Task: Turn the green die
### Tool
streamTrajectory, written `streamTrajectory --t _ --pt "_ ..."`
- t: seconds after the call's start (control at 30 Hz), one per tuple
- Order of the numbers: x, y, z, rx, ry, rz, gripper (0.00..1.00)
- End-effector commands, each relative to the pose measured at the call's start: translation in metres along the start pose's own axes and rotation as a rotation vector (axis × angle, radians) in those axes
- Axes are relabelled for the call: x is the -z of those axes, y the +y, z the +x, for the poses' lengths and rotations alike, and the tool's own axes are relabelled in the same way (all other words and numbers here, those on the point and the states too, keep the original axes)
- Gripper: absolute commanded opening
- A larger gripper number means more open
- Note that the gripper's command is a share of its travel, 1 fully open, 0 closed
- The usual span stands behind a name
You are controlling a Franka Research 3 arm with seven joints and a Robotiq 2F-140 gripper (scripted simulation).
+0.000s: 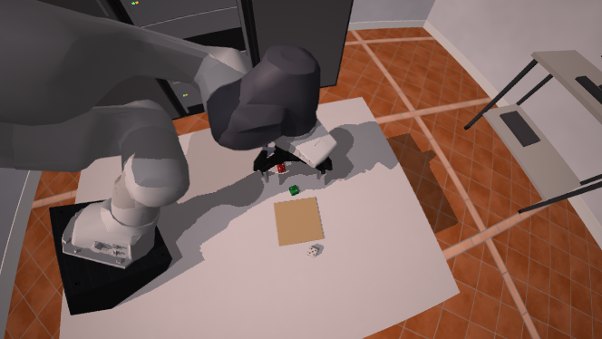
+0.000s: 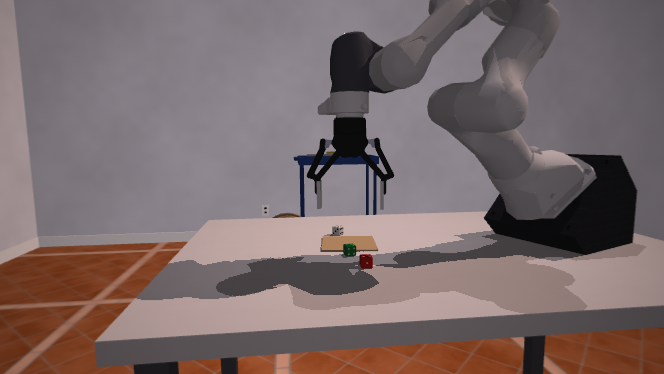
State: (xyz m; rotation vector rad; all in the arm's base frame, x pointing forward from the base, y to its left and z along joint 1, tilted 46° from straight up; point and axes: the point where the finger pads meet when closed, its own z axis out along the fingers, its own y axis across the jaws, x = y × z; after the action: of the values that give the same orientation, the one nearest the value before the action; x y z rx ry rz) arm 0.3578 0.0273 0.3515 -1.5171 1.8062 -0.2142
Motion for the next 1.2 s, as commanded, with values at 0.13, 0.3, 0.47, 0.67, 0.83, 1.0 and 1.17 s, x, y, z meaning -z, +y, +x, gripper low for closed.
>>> streamTrajectory --t 0.13,0.3,0.47,0.67,0.83,1.0,1.17 --pt "-0.0020 -0.0016 0.0009 0.253 0.009 0.004 1.00" --pt "-0.0039 -0.0018 -0.0004 0.363 0.007 0.005 1.00" --pt "-0.0051 -0.0020 -0.0013 0.434 0.006 0.006 1.00" --pt "-0.0051 -0.0020 -0.0013 0.434 0.006 0.006 0.25" --pt "-0.0051 -0.0020 -0.0013 0.434 0.006 0.006 0.25" --pt "-0.0051 -0.0020 -0.0013 0.434 0.006 0.006 0.25" --pt "-0.0051 -0.0020 -0.0013 0.434 0.006 0.006 0.25"
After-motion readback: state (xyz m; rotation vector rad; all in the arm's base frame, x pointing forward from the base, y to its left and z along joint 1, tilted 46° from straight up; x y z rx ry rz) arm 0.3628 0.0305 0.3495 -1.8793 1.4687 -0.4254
